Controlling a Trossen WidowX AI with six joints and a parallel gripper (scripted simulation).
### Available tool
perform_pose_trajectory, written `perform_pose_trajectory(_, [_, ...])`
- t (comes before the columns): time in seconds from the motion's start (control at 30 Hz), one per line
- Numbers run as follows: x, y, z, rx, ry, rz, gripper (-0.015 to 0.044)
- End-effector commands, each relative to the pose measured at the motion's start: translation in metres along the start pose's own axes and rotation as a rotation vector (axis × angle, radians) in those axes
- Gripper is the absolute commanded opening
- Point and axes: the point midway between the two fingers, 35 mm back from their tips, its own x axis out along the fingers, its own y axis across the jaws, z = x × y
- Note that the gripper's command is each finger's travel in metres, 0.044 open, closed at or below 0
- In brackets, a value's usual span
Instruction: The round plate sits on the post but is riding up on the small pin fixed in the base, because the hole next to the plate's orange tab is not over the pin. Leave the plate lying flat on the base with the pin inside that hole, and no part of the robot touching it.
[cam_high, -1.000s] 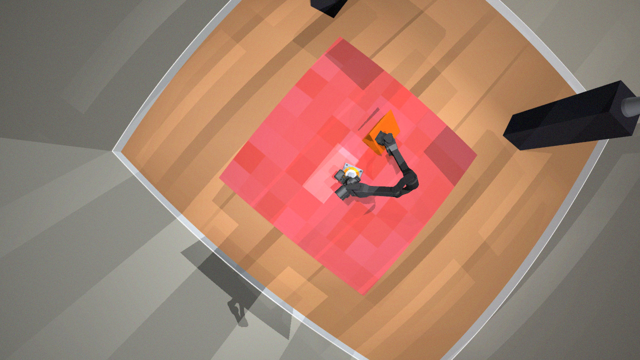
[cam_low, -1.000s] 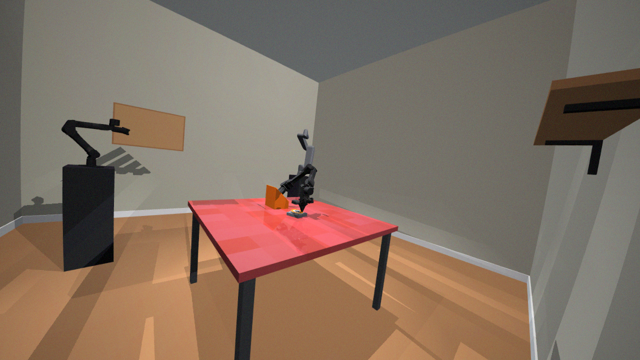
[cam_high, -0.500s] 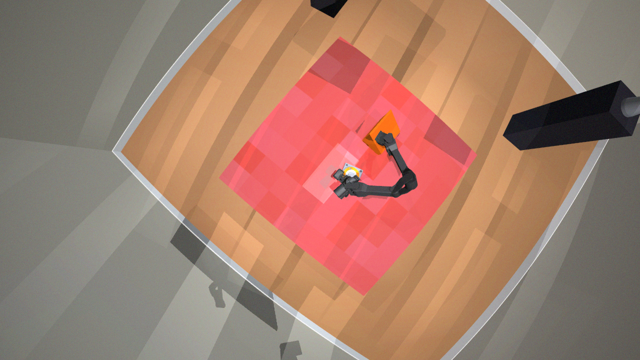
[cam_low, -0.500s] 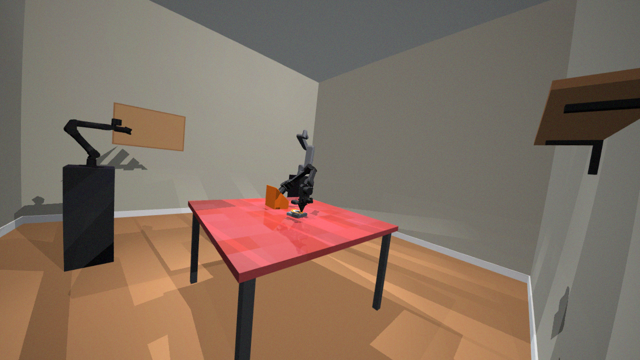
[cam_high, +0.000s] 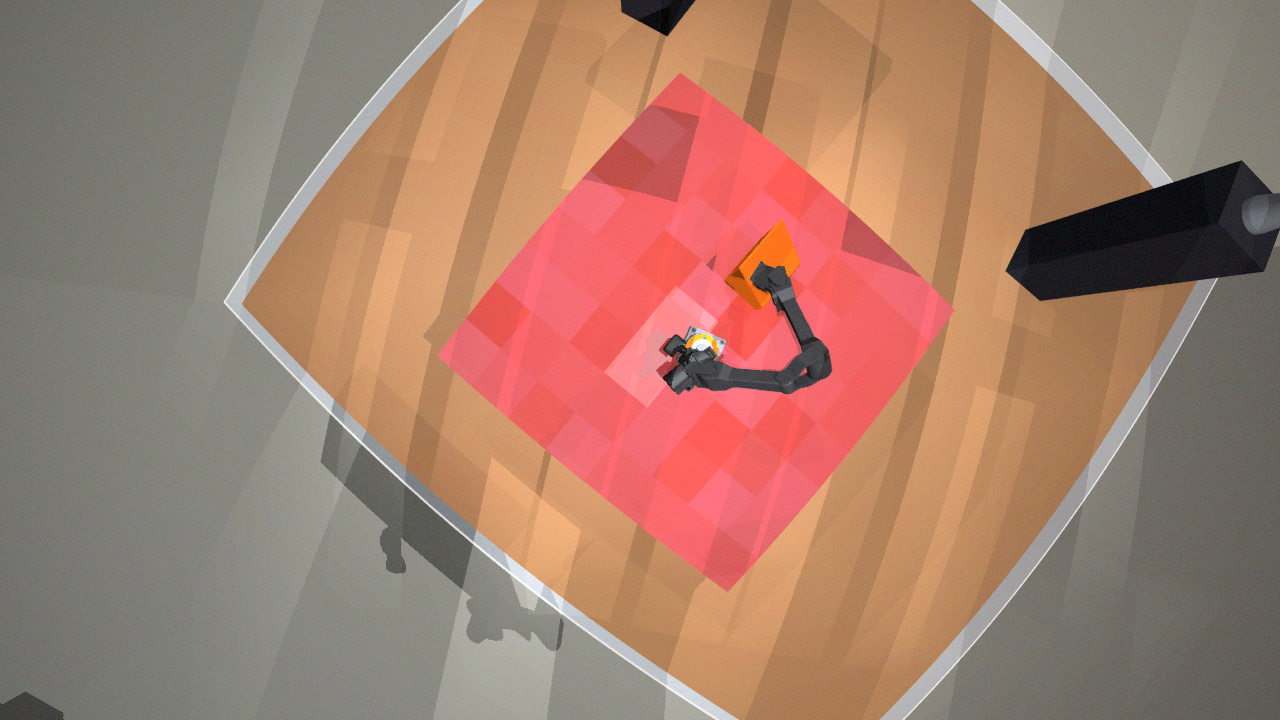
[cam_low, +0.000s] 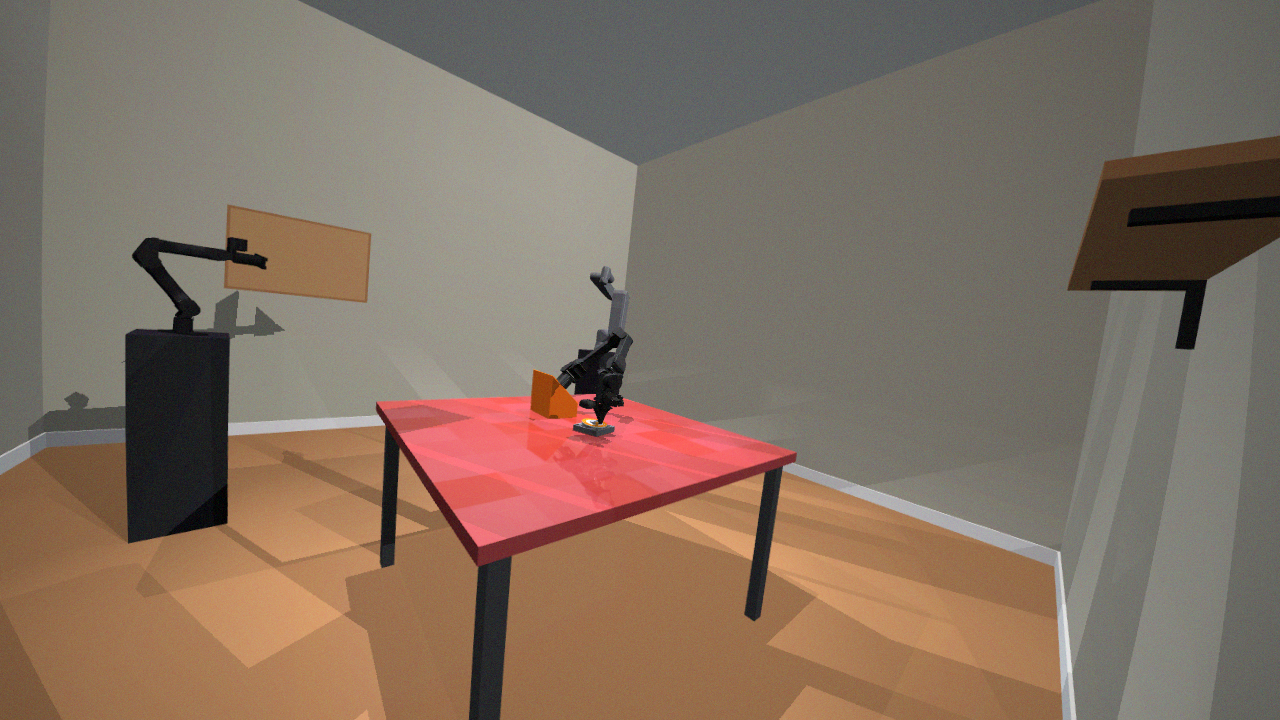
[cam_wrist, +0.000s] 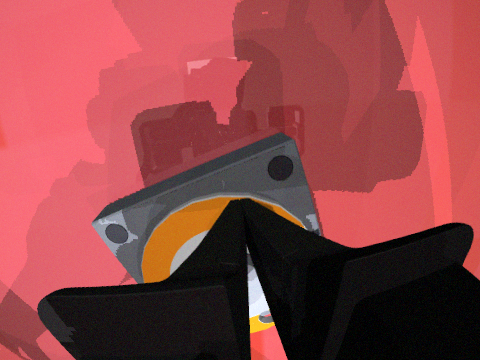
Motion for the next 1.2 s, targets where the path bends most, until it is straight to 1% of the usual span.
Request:
perform_pose_trajectory(0.0, [0.002,-0.007,-0.004,0.003,0.011,-0.008,0.0000])
perform_pose_trajectory(1.17, [0.001,-0.027,-0.018,0.003,0.011,-0.009,0.0000])
